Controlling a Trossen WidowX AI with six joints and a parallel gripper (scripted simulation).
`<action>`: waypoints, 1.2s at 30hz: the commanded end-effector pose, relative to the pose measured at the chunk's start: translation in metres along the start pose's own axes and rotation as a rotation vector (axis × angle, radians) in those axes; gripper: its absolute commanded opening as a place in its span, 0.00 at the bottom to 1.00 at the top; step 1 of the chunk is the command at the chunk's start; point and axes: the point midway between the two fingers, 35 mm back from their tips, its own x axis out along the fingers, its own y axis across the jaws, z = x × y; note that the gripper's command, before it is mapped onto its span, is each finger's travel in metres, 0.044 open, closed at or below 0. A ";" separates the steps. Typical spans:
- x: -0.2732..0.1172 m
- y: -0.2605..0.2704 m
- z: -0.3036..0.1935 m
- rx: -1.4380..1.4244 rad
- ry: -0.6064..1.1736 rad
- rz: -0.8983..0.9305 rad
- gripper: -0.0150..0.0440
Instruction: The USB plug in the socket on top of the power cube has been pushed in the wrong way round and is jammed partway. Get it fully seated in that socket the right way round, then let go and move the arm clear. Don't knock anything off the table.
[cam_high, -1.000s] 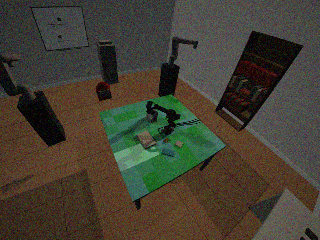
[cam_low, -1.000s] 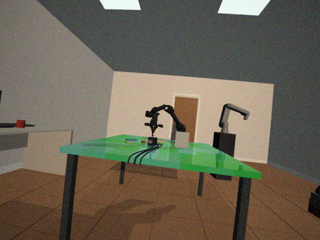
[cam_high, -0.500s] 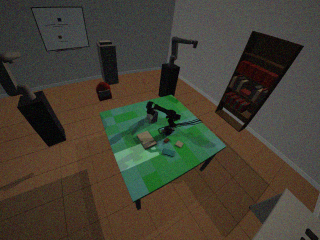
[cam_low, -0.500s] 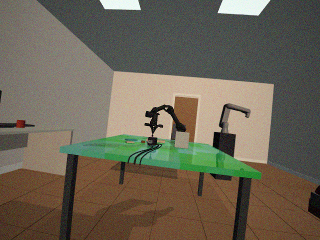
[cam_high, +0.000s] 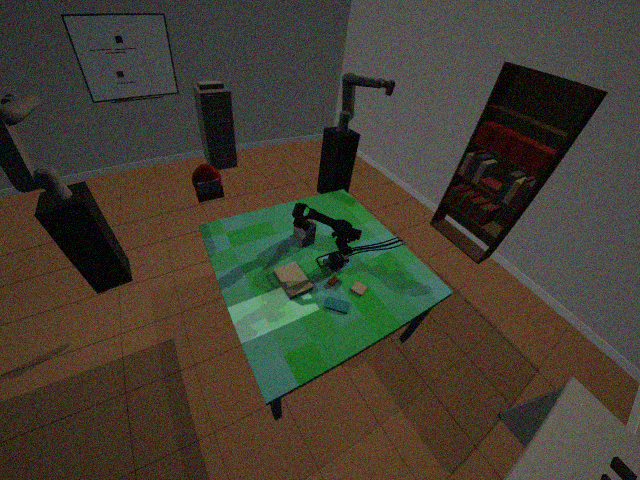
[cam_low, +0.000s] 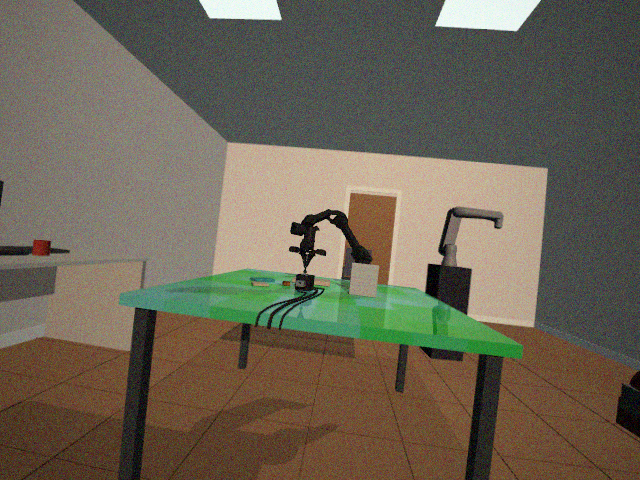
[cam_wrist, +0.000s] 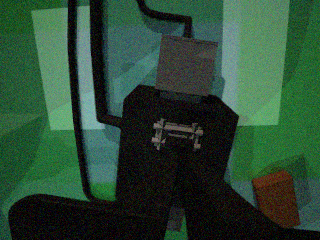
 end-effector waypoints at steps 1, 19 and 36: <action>0.001 0.000 0.000 -0.005 0.000 0.000 0.25; 0.003 0.000 0.000 -0.005 0.000 0.000 0.25; 0.005 0.000 0.000 -0.005 0.000 0.000 0.25</action>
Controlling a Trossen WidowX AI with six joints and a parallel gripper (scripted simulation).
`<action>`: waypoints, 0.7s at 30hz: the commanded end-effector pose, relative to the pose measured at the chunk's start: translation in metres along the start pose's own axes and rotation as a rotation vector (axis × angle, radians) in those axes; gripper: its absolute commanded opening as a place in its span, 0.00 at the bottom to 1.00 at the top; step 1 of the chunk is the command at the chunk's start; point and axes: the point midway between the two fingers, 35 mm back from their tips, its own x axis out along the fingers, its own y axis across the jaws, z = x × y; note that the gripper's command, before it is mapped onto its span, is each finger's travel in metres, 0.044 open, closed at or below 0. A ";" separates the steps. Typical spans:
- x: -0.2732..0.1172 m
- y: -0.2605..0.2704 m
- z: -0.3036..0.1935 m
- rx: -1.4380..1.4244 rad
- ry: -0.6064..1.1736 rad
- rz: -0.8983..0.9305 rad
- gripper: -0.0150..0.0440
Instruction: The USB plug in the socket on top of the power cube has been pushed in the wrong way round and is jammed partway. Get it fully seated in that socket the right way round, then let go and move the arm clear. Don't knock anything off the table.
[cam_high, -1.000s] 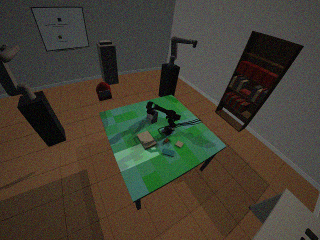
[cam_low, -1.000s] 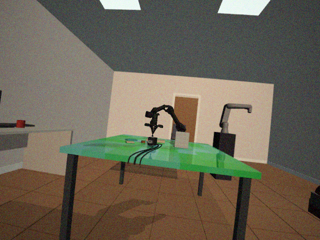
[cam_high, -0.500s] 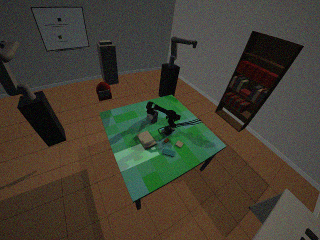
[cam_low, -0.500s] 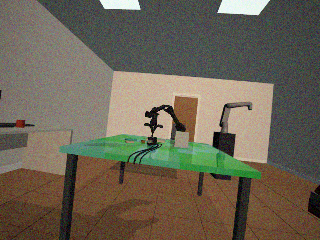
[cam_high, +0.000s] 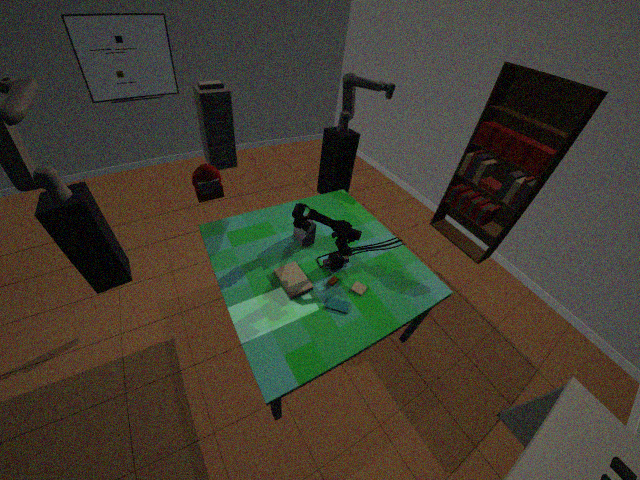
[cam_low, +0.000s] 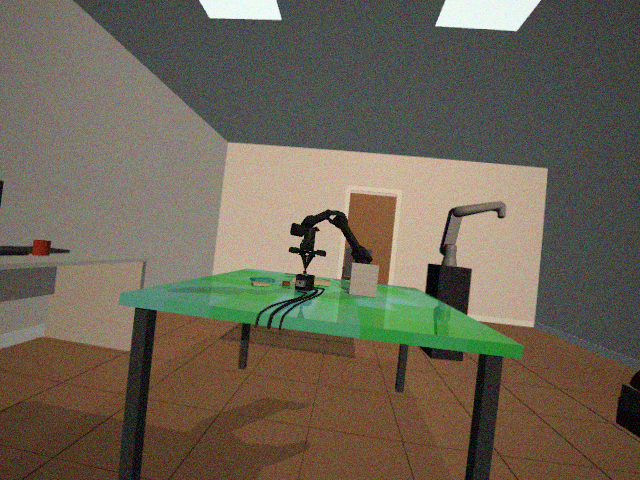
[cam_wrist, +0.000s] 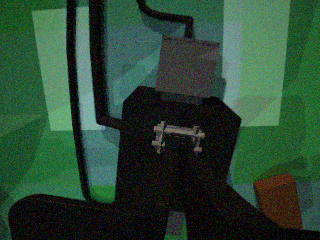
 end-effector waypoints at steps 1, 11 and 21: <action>0.001 0.000 0.000 -0.005 0.002 -0.002 0.25; 0.002 0.000 0.000 -0.005 0.002 -0.002 0.25; 0.004 0.000 0.000 -0.005 0.002 -0.002 0.25</action>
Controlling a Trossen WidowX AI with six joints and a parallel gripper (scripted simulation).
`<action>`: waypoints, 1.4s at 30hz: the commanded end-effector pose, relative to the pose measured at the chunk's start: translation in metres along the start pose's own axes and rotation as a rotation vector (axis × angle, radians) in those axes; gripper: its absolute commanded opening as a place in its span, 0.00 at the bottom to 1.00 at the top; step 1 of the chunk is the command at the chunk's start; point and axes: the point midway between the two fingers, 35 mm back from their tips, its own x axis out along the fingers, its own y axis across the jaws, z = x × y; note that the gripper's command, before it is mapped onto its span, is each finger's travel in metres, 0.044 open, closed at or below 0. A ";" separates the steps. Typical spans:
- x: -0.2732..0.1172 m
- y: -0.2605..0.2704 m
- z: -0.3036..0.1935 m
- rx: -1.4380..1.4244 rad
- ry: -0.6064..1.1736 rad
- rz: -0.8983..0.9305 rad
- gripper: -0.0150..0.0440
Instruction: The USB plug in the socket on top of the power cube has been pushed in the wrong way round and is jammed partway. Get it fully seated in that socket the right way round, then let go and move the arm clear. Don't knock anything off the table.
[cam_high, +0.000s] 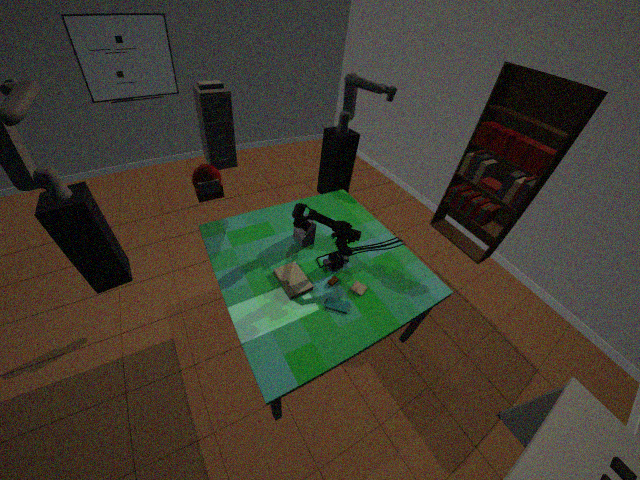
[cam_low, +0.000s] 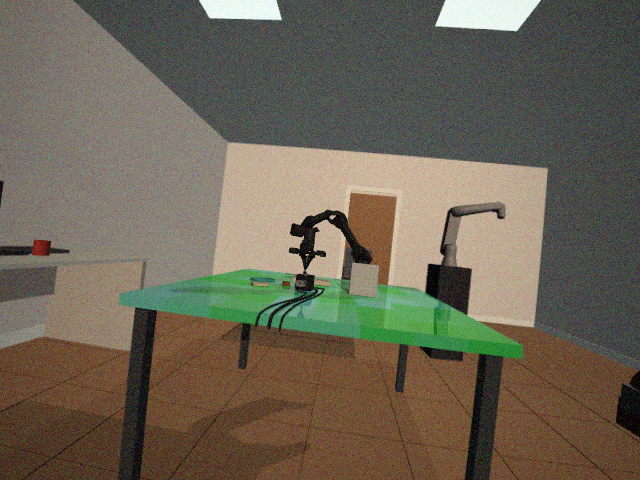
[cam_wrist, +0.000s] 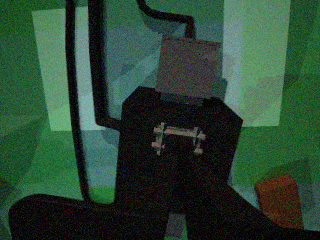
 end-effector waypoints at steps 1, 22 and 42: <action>0.001 0.000 0.000 -0.005 0.002 -0.003 0.25; 0.004 0.000 0.000 -0.005 0.003 -0.003 0.25; 0.006 0.000 -0.001 -0.005 0.003 -0.003 0.25</action>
